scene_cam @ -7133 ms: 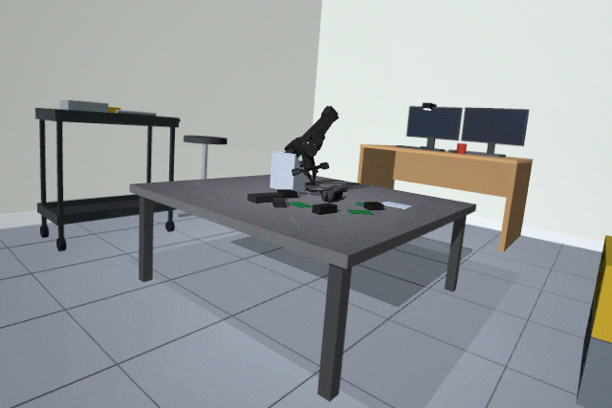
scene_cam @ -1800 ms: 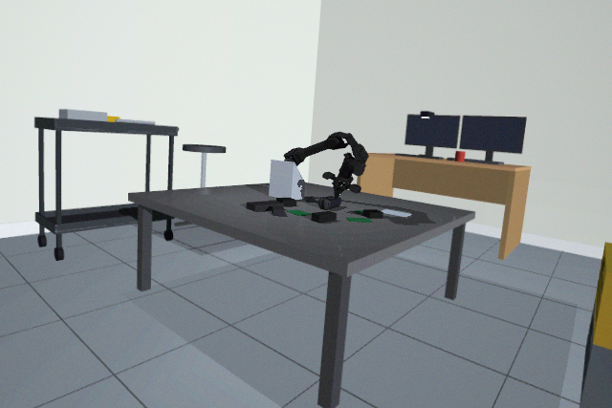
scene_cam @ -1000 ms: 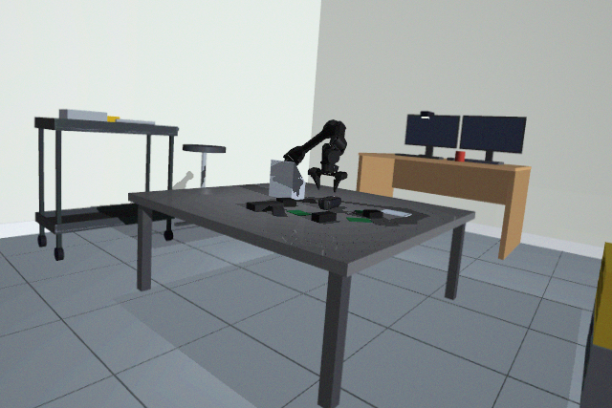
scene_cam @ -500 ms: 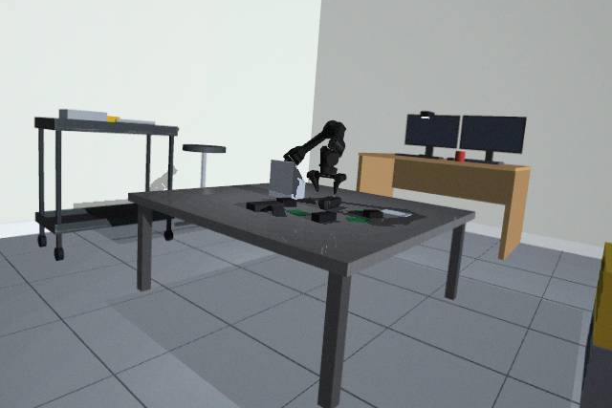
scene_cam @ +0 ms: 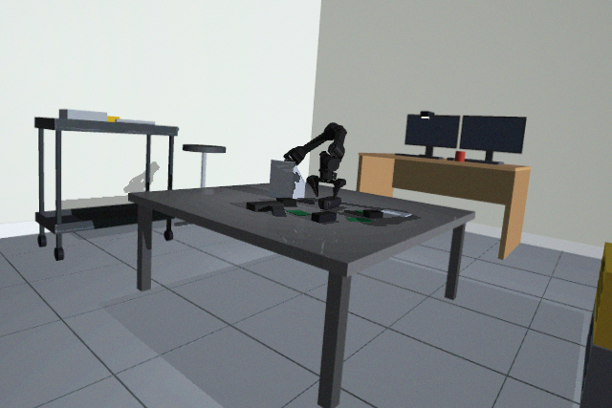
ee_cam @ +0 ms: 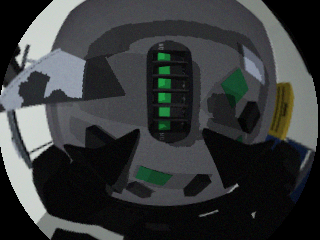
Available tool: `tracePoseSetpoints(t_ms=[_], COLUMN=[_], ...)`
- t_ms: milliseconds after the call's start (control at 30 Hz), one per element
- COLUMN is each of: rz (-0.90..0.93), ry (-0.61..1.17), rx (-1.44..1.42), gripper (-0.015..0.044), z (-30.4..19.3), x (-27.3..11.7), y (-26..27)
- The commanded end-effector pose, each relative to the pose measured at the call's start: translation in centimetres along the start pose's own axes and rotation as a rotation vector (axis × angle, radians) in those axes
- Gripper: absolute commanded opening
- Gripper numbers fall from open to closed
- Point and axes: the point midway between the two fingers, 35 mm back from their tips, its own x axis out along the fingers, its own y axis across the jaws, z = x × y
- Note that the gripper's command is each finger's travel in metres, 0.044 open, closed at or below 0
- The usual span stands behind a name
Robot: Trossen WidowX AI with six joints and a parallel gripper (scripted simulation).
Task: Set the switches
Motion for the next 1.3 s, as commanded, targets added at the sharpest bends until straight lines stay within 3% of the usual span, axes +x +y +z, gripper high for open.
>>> tracePoseSetpoints(t_ms=[0, 367, 533, 1267], rz=[0.0, 0.001, 0.001, 0.001], ry=[-0.006, -0.01, -0.01, -0.008], rx=[0.009, 0.009, 0.009, 0.009], gripper=[0.044, 0.044, 0.0328, 0.0336], z=[0.0, -0.3, -0.3, 0.0], x=[0.8, 2.2, 2.2, 1.7], y=[0.1, 0.2, 0.2, 0.2])
